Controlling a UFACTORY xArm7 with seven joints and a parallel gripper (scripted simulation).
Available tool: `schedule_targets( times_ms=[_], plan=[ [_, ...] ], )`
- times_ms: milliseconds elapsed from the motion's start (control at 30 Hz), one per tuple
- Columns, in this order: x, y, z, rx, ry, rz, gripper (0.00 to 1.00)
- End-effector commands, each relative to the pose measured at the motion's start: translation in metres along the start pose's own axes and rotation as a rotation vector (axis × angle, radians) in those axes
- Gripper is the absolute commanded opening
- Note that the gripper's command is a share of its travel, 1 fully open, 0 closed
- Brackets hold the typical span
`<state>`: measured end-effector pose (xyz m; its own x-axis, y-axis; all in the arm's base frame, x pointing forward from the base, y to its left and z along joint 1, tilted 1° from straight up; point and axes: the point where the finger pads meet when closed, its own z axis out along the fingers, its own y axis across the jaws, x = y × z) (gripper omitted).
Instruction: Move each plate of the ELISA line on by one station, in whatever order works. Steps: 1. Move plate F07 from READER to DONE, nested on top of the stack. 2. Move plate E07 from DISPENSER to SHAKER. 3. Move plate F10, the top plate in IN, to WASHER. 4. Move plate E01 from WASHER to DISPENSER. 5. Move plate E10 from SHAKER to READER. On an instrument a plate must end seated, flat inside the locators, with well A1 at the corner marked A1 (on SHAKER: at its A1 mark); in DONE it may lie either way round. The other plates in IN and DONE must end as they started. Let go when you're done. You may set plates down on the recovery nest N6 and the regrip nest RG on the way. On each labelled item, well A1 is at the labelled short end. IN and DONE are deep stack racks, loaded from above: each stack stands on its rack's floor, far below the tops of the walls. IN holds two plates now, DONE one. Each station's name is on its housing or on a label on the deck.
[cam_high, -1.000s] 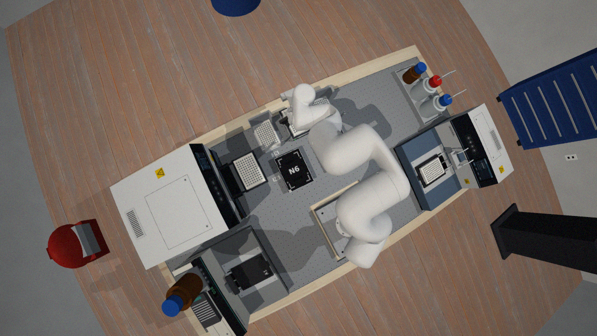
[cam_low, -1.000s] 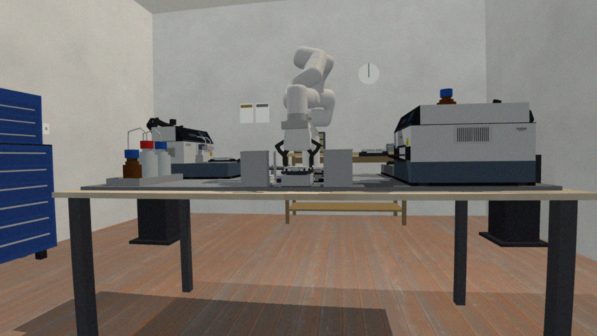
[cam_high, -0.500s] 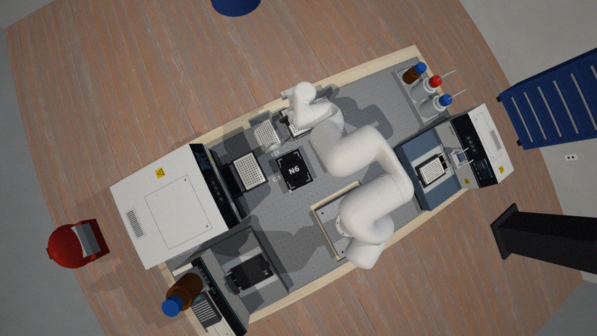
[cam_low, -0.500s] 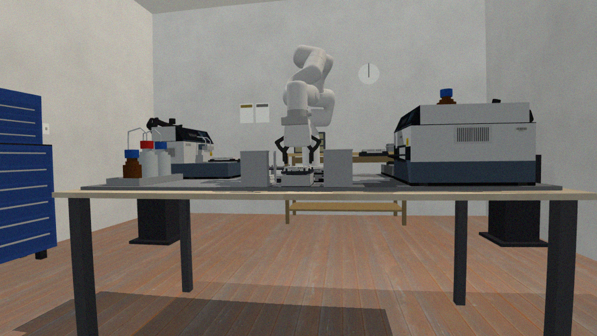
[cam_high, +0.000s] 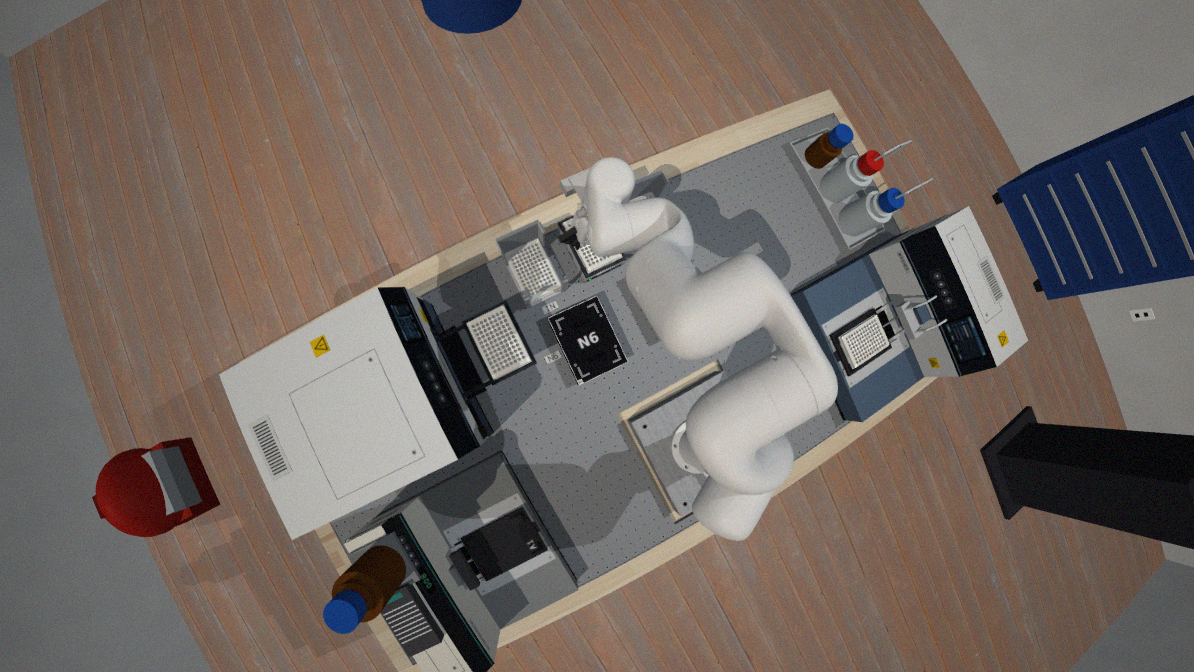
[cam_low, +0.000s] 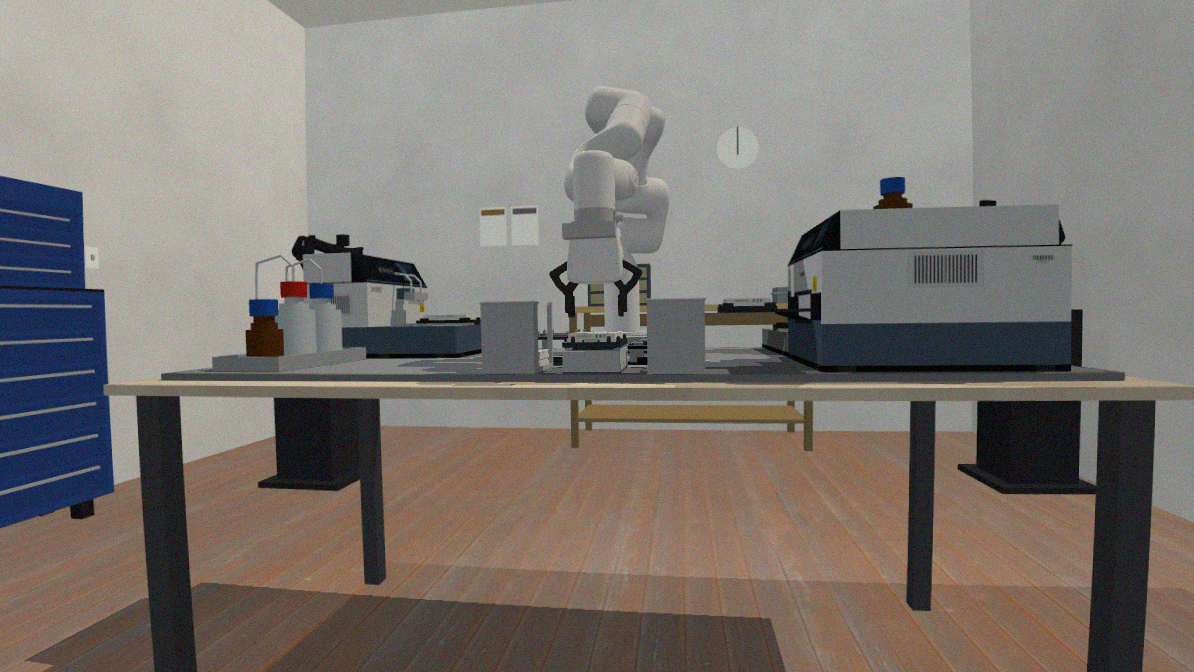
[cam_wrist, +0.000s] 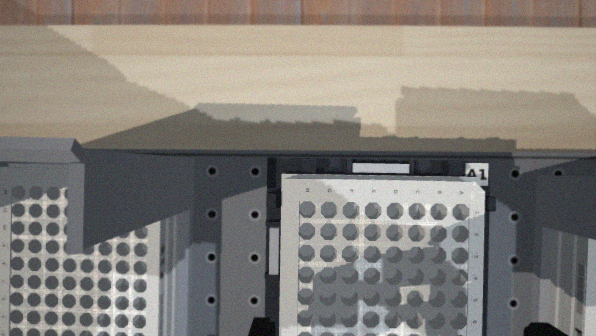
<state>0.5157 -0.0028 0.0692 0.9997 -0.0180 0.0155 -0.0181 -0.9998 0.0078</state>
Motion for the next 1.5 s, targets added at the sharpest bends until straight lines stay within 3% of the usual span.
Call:
schedule_targets(
  times_ms=[0,1467],
  plan=[
    [0.002,0.0,-0.003,0.0,0.005,0.0,1.0],
    [0.002,0.0,-0.057,0.0,0.005,0.0,1.0]
  ],
)
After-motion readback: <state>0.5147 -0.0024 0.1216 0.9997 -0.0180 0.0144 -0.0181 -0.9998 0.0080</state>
